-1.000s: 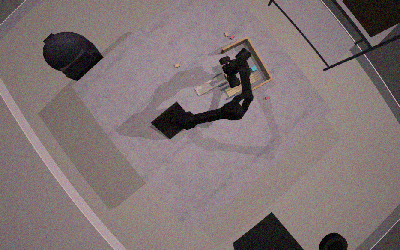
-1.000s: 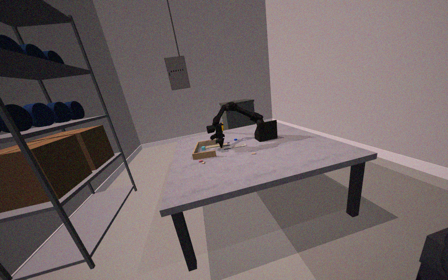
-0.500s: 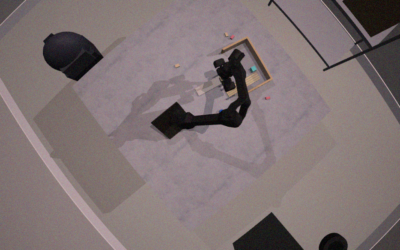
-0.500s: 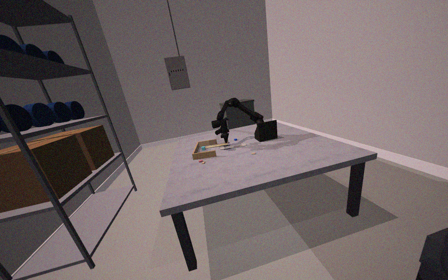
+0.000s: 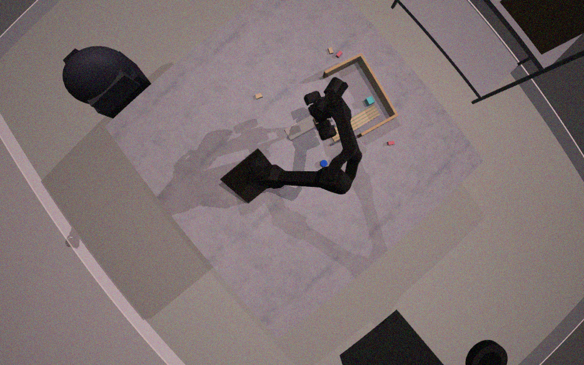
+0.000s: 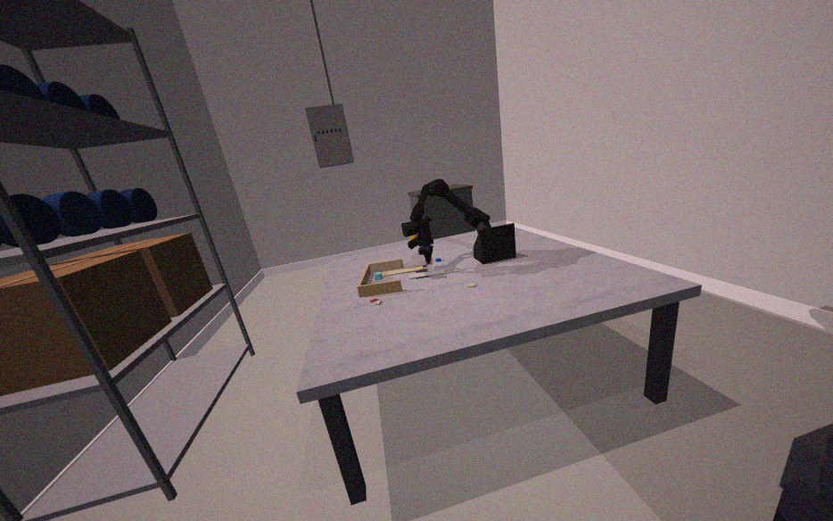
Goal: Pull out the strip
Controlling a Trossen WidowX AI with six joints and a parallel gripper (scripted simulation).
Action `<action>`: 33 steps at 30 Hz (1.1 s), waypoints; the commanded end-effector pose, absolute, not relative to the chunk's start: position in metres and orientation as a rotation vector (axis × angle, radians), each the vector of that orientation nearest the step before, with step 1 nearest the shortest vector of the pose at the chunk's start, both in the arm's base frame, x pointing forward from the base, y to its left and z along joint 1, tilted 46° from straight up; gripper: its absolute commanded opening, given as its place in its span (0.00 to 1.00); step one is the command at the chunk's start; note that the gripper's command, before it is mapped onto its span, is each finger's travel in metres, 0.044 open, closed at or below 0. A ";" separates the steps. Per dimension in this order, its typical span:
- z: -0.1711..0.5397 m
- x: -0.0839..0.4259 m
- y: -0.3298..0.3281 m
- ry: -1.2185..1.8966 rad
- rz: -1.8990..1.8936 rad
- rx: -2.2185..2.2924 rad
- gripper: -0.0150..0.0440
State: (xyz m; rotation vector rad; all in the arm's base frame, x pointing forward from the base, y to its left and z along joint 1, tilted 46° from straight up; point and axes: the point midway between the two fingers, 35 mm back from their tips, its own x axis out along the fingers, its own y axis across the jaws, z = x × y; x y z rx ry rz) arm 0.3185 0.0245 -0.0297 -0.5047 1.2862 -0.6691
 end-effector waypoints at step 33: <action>-0.004 0.299 0.049 1.283 -0.665 -0.496 0.25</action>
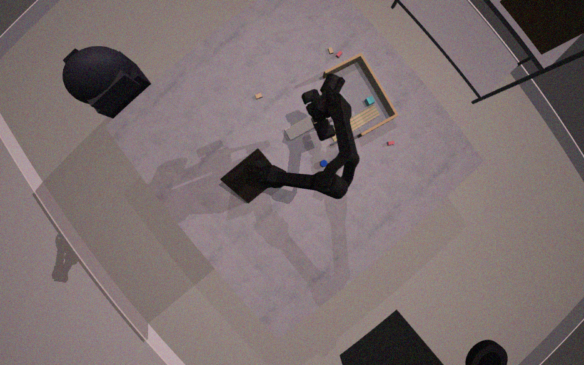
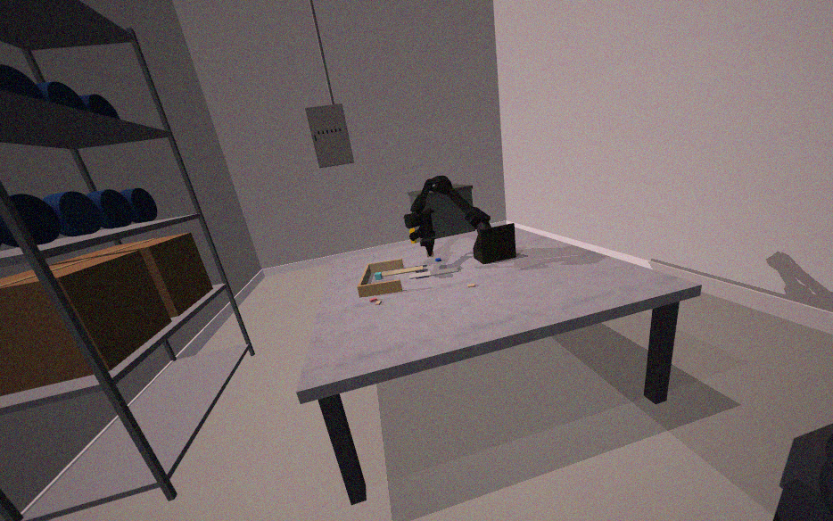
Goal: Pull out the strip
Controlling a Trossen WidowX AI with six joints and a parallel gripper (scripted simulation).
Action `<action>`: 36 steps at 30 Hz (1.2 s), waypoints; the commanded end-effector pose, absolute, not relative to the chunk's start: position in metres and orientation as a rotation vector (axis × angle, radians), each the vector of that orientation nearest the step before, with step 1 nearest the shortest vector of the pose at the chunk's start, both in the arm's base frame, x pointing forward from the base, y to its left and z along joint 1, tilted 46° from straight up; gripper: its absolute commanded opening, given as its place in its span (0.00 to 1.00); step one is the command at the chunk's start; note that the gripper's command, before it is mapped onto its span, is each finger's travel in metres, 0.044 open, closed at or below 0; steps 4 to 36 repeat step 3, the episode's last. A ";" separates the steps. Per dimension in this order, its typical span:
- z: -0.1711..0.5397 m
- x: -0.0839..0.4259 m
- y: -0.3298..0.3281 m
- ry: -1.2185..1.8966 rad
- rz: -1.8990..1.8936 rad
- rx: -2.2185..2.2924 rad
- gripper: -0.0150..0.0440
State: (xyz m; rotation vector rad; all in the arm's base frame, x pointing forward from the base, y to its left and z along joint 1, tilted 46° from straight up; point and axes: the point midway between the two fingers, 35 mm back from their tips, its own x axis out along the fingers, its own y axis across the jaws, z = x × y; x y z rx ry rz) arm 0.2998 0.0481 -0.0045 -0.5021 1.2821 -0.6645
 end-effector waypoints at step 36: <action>-0.004 0.299 0.049 1.283 -0.665 -0.496 0.25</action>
